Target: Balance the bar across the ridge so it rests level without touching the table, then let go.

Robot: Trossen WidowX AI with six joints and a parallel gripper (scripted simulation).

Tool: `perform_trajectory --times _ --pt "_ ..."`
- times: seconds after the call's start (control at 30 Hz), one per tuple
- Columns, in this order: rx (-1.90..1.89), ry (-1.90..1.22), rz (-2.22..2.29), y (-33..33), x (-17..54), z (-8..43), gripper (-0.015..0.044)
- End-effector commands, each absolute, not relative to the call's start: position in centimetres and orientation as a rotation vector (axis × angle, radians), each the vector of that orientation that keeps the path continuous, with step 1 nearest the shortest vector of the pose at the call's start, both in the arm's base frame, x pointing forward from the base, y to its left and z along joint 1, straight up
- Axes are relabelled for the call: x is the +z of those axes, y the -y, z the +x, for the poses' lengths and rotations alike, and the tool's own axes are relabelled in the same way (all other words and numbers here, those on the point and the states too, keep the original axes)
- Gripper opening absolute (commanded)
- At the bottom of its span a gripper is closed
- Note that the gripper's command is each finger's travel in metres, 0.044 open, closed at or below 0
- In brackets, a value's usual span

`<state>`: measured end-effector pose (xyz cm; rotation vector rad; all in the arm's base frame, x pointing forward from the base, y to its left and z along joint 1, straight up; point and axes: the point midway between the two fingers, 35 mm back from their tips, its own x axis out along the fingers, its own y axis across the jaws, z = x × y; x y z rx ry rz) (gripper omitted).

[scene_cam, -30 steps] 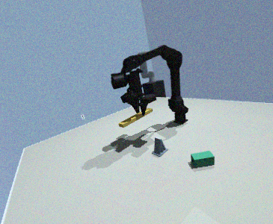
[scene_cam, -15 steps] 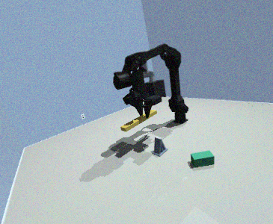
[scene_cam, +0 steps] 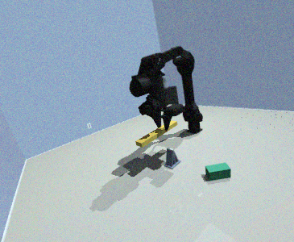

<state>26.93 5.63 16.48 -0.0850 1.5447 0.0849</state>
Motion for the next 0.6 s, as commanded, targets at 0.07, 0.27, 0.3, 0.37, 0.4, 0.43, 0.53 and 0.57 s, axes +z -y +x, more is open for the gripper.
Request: perform_trajectory --times 0.07,0.27,0.3,0.37,0.4,0.43,0.53,0.57 --pt "0.083 -1.547 -0.074 -8.3 16.5 26.9 0.0000" --pt "0.081 -1.547 -0.070 -10.4 16.5 26.7 0.0000" --pt "0.081 -1.547 -0.069 -10.4 16.5 26.7 0.0000" --pt "0.081 -1.547 -0.069 -10.4 16.5 26.7 0.0000" --pt "0.081 -1.547 -0.069 -10.4 16.4 26.7 0.0000" --pt "0.081 -1.547 -0.069 -10.5 16.3 26.7 0.0000" --pt "0.081 -1.547 -0.069 -10.5 16.0 26.7 0.0000" --pt "0.081 -1.547 -0.069 -10.5 15.8 26.7 0.0000"
